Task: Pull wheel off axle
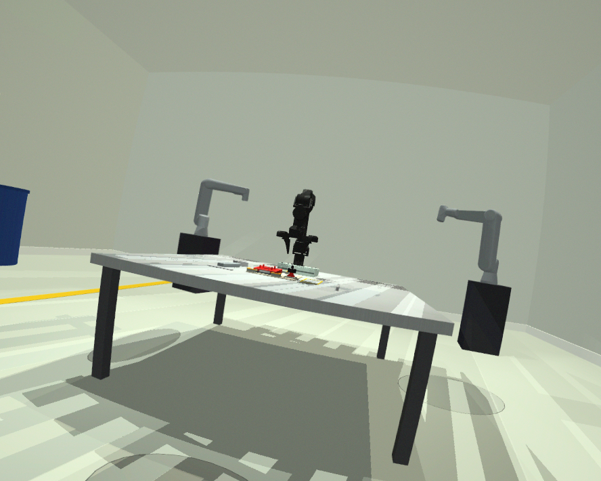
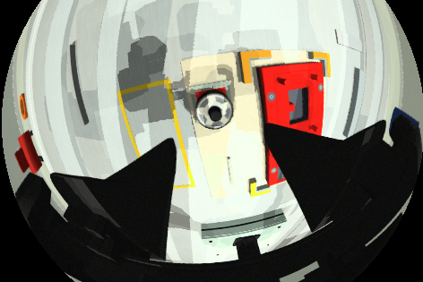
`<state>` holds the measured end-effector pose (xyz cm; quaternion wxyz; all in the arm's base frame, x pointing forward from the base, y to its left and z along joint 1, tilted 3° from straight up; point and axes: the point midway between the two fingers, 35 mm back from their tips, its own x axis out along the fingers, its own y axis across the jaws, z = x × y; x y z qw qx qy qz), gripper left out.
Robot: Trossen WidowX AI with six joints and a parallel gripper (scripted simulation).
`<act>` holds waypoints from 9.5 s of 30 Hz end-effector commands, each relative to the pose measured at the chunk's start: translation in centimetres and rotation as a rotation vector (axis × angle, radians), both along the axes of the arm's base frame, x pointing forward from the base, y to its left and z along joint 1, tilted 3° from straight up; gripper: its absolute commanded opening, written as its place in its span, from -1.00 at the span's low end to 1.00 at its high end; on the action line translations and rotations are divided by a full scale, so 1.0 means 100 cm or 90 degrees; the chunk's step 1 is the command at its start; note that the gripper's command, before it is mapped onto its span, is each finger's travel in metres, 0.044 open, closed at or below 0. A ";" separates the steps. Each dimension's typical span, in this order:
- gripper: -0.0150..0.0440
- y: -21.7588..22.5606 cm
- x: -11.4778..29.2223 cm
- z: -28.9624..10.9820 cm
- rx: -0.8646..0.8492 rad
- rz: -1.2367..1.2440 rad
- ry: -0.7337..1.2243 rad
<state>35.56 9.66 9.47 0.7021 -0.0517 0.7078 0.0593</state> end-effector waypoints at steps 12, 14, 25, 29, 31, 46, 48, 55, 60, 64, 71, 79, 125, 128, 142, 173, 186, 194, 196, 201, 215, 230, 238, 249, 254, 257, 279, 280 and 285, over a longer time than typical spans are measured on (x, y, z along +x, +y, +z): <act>0.53 0.000 -0.004 -0.073 -0.003 -0.002 0.000; 0.53 -0.001 -0.004 -0.075 -0.004 -0.002 0.000; 0.53 -0.001 -0.004 -0.075 -0.004 -0.002 0.000; 0.35 0.000 -0.003 -0.072 0.001 -0.001 -0.004; 0.24 0.000 -0.003 -0.072 0.001 -0.001 -0.004; -0.49 0.000 -0.002 -0.071 0.001 -0.001 -0.004; -0.49 0.000 -0.002 -0.070 0.001 -0.001 -0.004; -0.49 0.000 -0.002 -0.068 0.000 -0.001 -0.004; -0.49 0.000 -0.002 -0.066 0.000 -0.001 -0.003; -0.49 0.000 -0.002 -0.065 0.000 -0.001 -0.003; -0.49 0.000 -0.002 -0.062 0.000 -0.001 -0.003; -0.49 0.000 -0.002 -0.060 -0.001 -0.001 -0.003; -0.49 0.000 -0.002 -0.045 -0.002 -0.002 -0.001; -0.49 0.000 -0.002 -0.044 -0.002 -0.002 -0.001; -0.49 0.000 -0.002 -0.039 -0.003 -0.002 0.000; -0.49 0.021 -0.016 -0.005 -0.002 -0.001 0.003; -0.49 0.074 -0.063 0.000 0.001 -0.002 0.004; -0.49 0.082 -0.073 -0.001 0.002 -0.002 0.004; -0.49 0.082 -0.073 -0.005 0.002 -0.002 0.004; -0.49 0.083 -0.073 -0.019 0.002 -0.002 0.004; -0.49 0.084 -0.072 -0.083 0.002 -0.002 0.005; -0.49 0.083 -0.075 -0.104 0.002 -0.002 0.005; 0.13 0.084 -0.073 -0.100 0.003 0.000 -0.002; 0.53 0.083 -0.071 -0.043 0.002 -0.002 0.004; 0.61 0.084 -0.071 -0.048 0.002 -0.002 -0.001; 0.88 0.073 -0.087 -0.033 0.001 -0.002 0.001; 1.00 0.035 -0.144 0.006 -0.001 -0.002 0.008; 1.00 0.035 -0.144 0.006 -0.001 -0.002 0.008; 1.00 0.035 -0.144 0.006 -0.001 -0.002 0.008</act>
